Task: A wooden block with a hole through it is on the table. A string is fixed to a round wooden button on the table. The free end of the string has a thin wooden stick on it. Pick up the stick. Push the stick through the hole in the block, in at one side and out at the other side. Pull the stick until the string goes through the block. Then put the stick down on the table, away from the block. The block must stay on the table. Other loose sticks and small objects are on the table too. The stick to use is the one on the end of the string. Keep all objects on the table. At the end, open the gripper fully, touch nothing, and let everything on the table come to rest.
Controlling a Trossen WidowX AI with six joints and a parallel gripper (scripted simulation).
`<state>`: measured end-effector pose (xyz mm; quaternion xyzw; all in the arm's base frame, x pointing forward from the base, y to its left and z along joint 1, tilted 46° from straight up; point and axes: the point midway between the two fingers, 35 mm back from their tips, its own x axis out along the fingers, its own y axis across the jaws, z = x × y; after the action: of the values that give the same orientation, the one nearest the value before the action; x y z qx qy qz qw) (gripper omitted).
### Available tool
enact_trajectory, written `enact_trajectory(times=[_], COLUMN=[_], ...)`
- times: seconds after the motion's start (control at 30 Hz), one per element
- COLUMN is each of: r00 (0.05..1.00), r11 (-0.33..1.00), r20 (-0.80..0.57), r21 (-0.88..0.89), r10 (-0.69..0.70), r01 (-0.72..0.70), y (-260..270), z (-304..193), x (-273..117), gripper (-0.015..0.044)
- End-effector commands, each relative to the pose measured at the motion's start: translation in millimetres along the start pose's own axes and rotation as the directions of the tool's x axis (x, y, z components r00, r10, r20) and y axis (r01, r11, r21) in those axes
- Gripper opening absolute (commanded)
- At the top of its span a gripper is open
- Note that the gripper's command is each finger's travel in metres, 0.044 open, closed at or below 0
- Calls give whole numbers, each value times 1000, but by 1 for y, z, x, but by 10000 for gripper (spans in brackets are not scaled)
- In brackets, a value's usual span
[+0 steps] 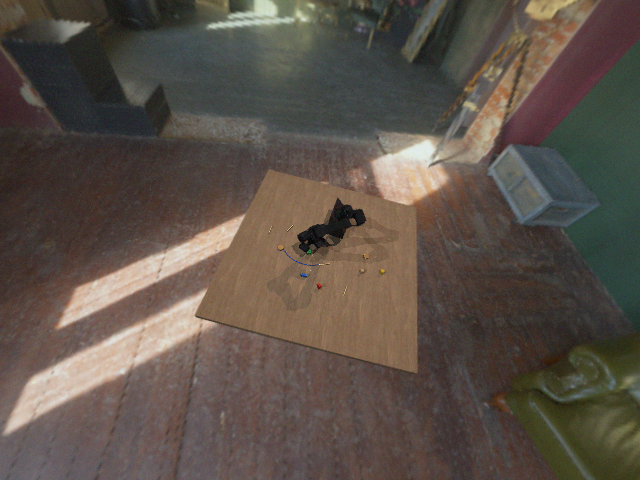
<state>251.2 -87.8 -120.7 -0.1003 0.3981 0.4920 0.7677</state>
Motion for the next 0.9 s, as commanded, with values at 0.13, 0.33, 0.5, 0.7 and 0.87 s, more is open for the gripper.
enact_trajectory(times=[0.13, 0.33, 0.5, 0.7, 0.87], r00=[1000, 1000, 1000, 1000, 1000], r11=[1000, 1000, 1000, 1000, 1000], r20=[5, 0, 0, 0, 0], r21=[-4, 0, 0, 0, 0], r10=[0, 0, 0, 0, 0], r01=[0, 0, 0, 0, 0], y=[0, 0, 0, 0, 0], z=[0, 0, 0, 0, 0], x=[0, 0, 0, 0, 0], gripper=[240, 240, 213, 56, 0])
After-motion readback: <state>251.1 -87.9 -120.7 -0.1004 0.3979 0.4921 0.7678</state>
